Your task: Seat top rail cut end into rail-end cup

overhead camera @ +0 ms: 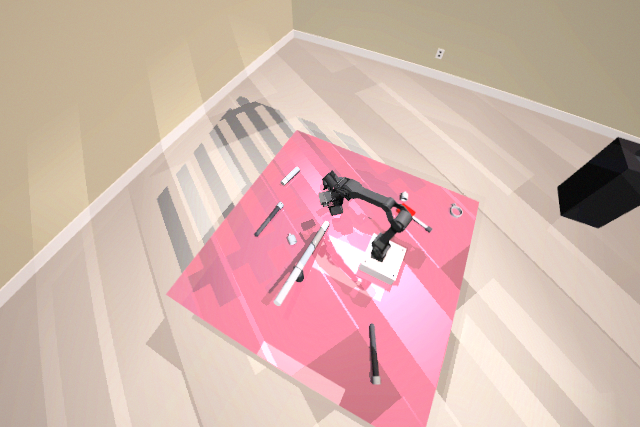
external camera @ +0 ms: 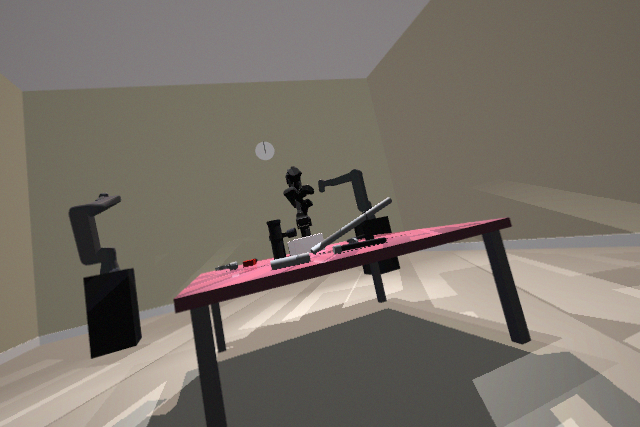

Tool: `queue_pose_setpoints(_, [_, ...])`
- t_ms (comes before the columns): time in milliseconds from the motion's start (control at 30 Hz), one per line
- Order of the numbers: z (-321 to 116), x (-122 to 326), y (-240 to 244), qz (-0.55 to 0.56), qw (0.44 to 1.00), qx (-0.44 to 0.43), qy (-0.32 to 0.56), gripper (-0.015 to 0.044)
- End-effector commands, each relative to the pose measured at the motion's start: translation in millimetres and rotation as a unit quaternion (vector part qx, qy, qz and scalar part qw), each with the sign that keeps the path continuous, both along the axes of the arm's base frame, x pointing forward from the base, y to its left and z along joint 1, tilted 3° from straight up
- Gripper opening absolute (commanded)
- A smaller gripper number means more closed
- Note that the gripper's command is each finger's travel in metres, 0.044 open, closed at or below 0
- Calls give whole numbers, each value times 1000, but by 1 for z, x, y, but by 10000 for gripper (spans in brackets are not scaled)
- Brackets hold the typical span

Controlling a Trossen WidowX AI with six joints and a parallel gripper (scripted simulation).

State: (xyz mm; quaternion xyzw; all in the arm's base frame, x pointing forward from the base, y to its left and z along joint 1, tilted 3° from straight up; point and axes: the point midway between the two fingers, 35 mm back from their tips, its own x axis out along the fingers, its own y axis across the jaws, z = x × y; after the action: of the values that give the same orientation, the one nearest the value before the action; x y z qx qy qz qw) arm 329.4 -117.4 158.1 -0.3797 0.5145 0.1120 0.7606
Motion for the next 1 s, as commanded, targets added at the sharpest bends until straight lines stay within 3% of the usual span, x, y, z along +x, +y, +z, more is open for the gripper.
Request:
queue_pose_setpoints(0, [-6,2,-50,116,986,-102,54,440])
queue_pose_setpoints(400, [-6,2,-50,116,986,-102,54,440])
queue_pose_setpoints(667, [-63,2,-52,116,986,-102,54,440])
queue_pose_setpoints(967, [-66,2,-52,116,986,-102,54,440])
